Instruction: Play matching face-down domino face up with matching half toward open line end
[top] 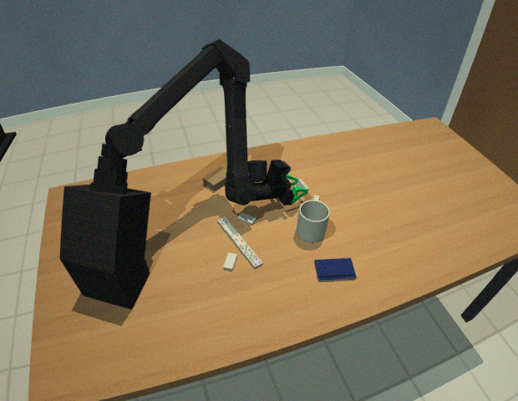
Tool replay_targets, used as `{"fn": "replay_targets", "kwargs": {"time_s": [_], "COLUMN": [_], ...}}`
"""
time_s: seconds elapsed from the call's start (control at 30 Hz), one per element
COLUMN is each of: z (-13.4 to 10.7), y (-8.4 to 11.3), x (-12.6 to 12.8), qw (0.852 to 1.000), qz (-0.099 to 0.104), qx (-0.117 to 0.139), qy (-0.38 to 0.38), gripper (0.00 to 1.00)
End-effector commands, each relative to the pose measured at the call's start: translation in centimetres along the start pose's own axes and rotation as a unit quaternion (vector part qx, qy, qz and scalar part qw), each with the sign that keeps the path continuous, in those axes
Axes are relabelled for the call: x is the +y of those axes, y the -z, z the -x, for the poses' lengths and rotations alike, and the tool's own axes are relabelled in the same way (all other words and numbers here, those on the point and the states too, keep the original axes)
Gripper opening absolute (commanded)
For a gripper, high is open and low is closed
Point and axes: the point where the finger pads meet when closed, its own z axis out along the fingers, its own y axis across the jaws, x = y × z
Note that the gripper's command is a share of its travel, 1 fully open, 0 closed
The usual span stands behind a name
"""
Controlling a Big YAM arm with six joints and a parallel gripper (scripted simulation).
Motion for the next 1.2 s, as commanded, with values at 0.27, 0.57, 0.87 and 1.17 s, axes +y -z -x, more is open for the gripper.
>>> {"fn": "replay_targets", "kwargs": {"time_s": [0.27,0.57,0.87,1.17], "z": [0.4,-1.2,-1.6,-1.6], "y": [-0.1,0.5,0.7,0.6], "x": [0.1,0.2,0.3,0.3], "qw": [0.999,1.000,0.999,1.000], "qz": [0.013,0.011,0.013,0.011], "qx": [-0.029,-0.024,-0.029,-0.025], "qy": [0.004,0.003,0.004,0.003], "gripper": [0.53,0.53,0.53,0.53]}}
